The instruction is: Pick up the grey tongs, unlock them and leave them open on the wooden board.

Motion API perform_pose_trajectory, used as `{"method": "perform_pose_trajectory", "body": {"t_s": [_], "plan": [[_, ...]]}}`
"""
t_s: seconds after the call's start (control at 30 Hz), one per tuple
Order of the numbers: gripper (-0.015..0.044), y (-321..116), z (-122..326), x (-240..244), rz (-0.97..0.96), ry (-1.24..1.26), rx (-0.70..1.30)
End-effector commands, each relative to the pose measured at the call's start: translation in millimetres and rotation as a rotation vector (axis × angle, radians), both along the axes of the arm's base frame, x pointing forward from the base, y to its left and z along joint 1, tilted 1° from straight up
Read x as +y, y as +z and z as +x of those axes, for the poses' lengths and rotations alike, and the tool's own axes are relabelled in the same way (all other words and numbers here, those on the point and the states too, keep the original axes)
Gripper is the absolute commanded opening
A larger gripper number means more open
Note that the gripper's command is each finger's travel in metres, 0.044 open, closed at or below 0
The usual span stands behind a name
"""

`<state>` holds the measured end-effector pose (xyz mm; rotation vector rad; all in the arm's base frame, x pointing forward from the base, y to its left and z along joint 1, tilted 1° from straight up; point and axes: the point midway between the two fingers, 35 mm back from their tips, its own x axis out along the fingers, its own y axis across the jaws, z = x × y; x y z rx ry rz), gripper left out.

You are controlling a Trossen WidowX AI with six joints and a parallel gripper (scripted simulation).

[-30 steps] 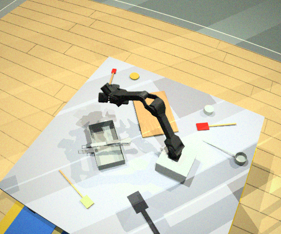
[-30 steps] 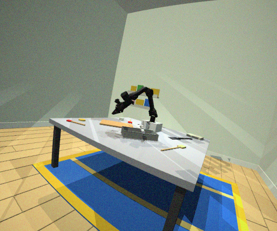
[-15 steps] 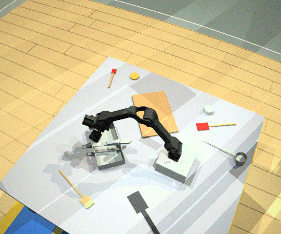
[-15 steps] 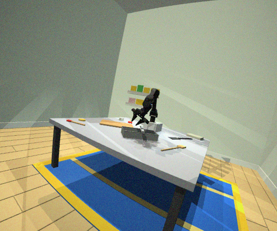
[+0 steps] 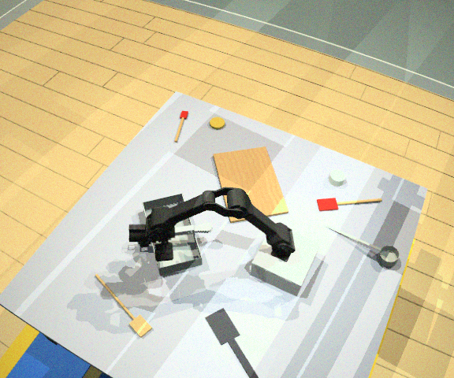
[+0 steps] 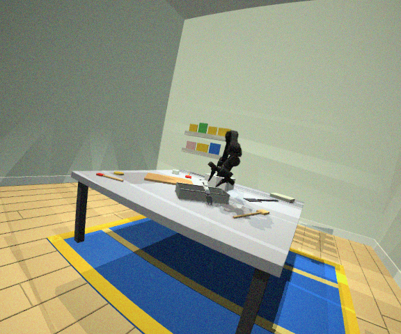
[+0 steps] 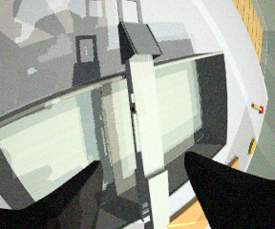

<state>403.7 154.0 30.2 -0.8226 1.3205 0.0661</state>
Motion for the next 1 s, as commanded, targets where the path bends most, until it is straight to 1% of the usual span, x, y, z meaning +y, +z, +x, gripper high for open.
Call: {"method": "perform_pose_trajectory", "body": {"t_s": [0.0, 0.27, 0.97], "plan": [[0.026, 1.1, 4.1, -6.0, -0.01, 0.007, 0.002], [0.026, -1.3, 5.1, -6.9, -0.01, 0.007, 0.002], [0.026, -30.8, 16.6, -20.0, -0.01, 0.007, 0.001]]}}
